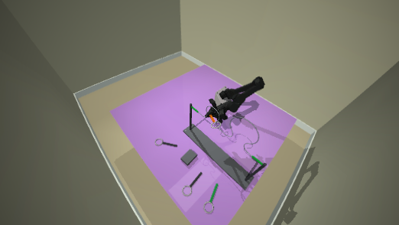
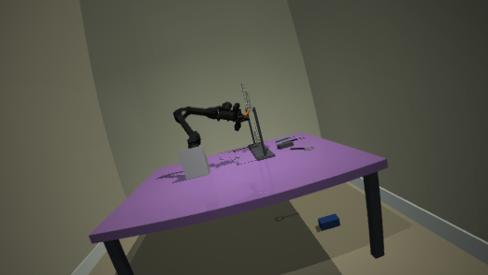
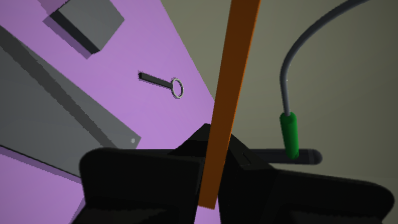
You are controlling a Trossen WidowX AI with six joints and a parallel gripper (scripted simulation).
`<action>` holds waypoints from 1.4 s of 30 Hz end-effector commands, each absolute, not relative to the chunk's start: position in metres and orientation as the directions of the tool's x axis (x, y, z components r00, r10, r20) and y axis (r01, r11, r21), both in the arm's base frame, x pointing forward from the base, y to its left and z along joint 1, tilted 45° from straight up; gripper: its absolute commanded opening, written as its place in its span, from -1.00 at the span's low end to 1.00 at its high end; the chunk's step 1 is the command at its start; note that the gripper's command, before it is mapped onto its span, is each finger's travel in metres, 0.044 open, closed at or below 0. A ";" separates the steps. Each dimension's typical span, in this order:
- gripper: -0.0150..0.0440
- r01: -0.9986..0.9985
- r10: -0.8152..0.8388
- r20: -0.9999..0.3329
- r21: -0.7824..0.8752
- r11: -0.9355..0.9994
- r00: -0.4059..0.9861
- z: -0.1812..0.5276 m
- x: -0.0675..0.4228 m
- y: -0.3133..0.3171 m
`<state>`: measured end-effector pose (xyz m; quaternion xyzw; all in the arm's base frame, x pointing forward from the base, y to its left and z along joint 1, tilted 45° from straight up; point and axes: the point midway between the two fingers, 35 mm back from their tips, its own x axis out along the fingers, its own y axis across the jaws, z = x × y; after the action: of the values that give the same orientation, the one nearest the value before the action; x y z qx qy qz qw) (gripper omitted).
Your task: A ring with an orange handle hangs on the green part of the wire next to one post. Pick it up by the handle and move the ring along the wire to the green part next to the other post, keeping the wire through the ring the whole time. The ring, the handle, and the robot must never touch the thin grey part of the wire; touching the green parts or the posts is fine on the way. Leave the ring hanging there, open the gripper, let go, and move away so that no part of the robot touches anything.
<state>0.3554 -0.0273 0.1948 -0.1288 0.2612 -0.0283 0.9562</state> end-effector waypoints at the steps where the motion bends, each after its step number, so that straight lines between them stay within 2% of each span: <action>1: -1.00 -0.004 -0.172 -0.478 -0.345 0.939 0.861 0.204 0.353 -0.042; 21: -1.00 -0.022 -0.376 -0.395 -0.713 0.700 0.838 0.245 0.347 -0.097; 32: -1.00 -0.034 -0.442 -0.339 -0.822 0.568 0.830 0.270 0.345 -0.114; 42: -1.00 -0.039 -0.464 -0.316 -0.857 0.514 0.828 0.285 0.344 -0.121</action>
<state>0.3449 -0.1179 0.2807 -0.4705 0.2626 -0.1225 0.8335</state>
